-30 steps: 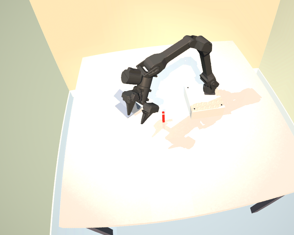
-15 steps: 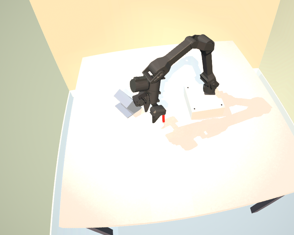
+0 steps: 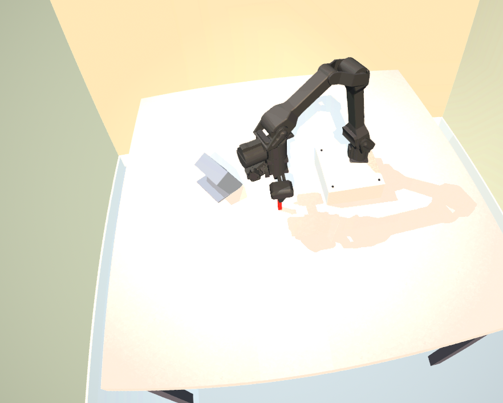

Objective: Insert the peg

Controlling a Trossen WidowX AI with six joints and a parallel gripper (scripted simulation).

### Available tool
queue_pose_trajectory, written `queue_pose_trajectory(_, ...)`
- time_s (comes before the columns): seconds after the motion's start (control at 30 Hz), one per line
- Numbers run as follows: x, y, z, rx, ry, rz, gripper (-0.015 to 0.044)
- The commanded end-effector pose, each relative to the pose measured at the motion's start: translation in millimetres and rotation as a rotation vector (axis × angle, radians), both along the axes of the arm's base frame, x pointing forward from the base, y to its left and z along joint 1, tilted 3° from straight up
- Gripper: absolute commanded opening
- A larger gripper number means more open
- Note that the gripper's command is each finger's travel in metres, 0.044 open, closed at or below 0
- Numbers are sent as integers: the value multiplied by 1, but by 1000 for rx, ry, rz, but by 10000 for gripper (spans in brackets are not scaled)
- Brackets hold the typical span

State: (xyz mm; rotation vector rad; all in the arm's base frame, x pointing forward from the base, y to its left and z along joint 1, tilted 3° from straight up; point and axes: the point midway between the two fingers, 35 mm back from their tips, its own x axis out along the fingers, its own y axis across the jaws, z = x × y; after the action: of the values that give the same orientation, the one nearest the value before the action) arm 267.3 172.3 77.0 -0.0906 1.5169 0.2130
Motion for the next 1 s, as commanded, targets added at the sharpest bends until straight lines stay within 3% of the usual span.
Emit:
queue_pose_trajectory(0.0, -2, -6, 1, -17, 2, -24, 440)
queue_pose_trajectory(0.97, 1, -2, -43, -17, 2, -24, 440)
